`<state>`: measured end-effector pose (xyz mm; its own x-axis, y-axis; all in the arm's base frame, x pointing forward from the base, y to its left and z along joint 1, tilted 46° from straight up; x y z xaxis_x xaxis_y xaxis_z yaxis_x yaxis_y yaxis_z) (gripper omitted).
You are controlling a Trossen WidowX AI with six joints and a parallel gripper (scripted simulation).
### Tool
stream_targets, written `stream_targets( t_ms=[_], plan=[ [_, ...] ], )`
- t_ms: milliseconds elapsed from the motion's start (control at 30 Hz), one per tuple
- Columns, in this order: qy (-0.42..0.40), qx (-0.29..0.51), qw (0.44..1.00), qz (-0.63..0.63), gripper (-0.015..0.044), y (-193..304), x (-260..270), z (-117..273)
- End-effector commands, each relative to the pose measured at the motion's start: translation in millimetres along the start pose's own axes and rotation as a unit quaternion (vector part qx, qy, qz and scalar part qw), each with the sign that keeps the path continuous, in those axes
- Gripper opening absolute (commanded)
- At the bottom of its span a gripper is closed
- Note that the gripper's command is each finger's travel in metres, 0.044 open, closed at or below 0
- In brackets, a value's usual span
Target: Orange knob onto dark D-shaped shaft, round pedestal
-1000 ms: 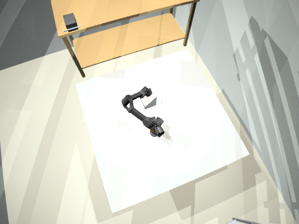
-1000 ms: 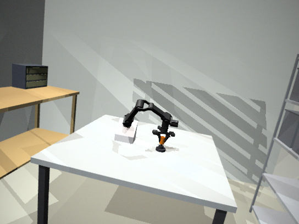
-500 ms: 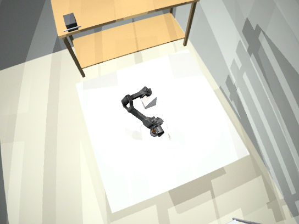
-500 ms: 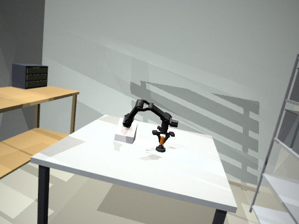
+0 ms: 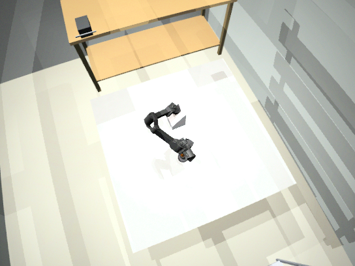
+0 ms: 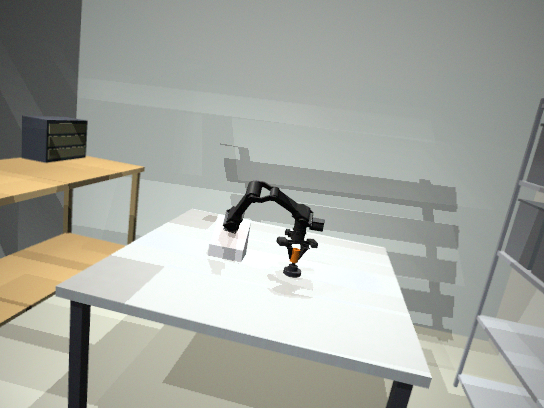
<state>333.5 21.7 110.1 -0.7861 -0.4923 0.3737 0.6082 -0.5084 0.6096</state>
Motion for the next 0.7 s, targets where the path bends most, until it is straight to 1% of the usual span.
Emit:
stream_targets(
  t_ms=[0,300,667],
  plan=[
    [0.002,0.003,0.999,0.053,0.0000,1.6,-2.4,2.0],
    [0.002,0.003,0.998,0.058,0.0000,3.0,-3.4,-3.1],
    [0.002,0.003,0.998,0.058,0.0000,2.5,-3.1,0.1]
  ],
)
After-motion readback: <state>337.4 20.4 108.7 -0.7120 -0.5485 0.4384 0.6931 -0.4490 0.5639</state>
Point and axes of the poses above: the point midway between the two fingers, 35 mm back from their tips, its own z axis back along the fingers, its own x axis across the jaws, y = z × x, the point moved 9 cm from there along z, back along the fingers, and after that the axes turned 10 degrees about z, right-handed, at the moved point
